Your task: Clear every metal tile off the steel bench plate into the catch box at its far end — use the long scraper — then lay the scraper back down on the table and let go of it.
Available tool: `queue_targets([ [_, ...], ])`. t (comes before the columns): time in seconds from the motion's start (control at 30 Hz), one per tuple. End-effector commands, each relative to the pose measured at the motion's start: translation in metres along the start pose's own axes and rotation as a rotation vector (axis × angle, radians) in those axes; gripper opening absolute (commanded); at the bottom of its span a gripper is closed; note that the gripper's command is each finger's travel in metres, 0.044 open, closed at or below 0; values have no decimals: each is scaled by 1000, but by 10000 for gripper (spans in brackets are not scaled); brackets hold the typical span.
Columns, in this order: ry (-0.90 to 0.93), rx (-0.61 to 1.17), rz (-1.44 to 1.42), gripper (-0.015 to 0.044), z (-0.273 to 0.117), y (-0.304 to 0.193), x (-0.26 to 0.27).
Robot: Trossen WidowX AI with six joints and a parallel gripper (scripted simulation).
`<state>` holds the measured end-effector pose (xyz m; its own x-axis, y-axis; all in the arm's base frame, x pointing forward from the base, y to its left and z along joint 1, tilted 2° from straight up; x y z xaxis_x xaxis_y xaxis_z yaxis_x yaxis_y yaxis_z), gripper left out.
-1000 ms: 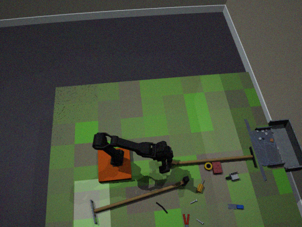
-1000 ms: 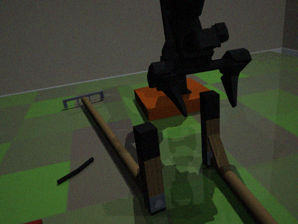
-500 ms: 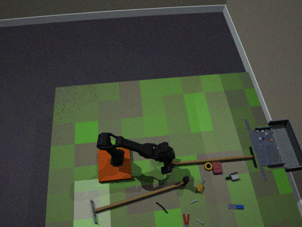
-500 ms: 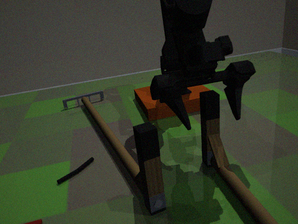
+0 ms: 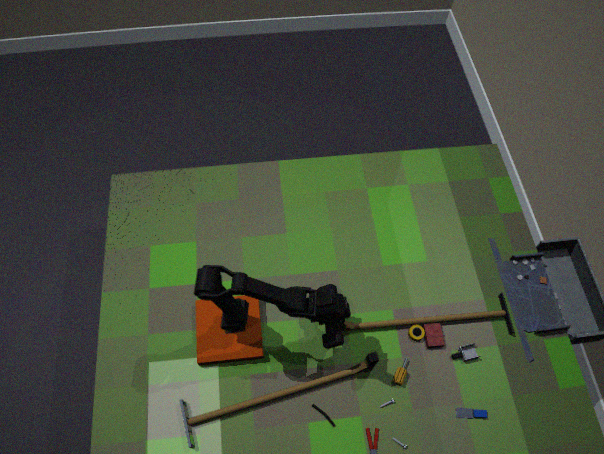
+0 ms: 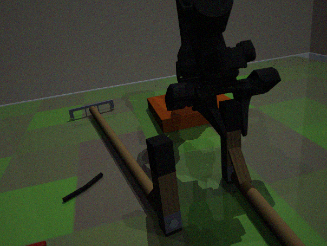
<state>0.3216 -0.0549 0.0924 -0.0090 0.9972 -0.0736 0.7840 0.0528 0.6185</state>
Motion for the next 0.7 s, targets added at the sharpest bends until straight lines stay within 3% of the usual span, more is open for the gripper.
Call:
queue_targets([
  [0.0,0,0,0,85,0,0,0],
  [0.13,0,0,0,59,0,0,0],
  [0.23,0,0,0,0,0,0,0],
  [0.67,3,2,0,0,-2,2,8],
])
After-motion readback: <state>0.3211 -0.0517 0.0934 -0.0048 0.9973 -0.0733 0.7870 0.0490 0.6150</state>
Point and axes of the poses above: the point midway between the two fingers, 35 mm back from their tips, its own z axis out along the fingers, its own x axis across the jaws, y = z × x, the point moved 1 cm from there along -z, back along the fingers, and after that the axes turned 4 degrees about -z, right-handed, at the moved point
